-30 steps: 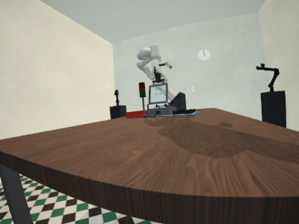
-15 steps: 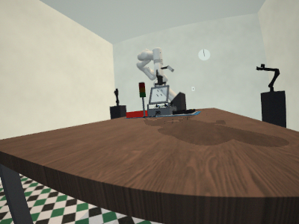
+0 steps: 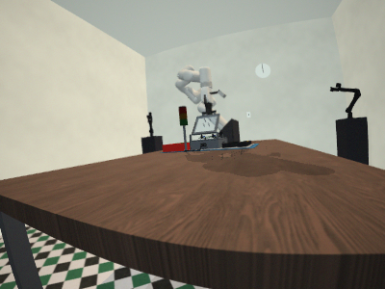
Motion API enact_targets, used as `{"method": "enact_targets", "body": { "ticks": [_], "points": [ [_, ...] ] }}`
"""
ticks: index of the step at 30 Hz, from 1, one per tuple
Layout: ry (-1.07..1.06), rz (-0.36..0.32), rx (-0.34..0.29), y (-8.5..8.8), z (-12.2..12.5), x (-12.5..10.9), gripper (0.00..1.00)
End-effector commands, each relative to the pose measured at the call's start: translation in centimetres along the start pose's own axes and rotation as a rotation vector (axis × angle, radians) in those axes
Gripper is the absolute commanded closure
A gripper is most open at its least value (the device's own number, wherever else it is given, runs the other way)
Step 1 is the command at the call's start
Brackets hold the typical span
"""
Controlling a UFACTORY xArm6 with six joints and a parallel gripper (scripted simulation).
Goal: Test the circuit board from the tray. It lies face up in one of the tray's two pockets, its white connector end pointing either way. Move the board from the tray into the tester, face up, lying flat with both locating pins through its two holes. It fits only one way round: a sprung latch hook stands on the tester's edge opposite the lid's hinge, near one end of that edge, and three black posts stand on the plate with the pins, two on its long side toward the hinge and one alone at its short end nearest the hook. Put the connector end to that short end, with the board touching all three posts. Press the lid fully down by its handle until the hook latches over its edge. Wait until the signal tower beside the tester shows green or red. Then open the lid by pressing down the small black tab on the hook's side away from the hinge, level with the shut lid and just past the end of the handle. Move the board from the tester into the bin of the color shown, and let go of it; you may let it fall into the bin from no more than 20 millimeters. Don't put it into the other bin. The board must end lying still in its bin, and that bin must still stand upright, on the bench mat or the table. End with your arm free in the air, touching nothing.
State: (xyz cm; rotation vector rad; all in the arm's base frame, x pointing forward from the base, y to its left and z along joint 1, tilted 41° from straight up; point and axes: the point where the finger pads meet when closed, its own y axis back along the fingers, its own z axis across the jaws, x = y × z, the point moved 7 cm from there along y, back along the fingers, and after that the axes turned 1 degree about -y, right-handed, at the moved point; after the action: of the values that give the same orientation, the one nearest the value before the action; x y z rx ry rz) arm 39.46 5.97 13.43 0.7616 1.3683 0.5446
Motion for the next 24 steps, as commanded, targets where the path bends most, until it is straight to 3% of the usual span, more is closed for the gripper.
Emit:
{"method": "enact_targets", "body": {
  "ticks": [1,3,24],
  "points": [
    [-0.001,0.002,-0.004,-1.0,-1.1,0.0,1.0],
    [-0.001,0.002,-0.004,-1.0,-1.1,0.0,1.0],
    [-0.001,0.002,-0.004,-7.5,-5.0,-0.1,1.0]
  ]
}}
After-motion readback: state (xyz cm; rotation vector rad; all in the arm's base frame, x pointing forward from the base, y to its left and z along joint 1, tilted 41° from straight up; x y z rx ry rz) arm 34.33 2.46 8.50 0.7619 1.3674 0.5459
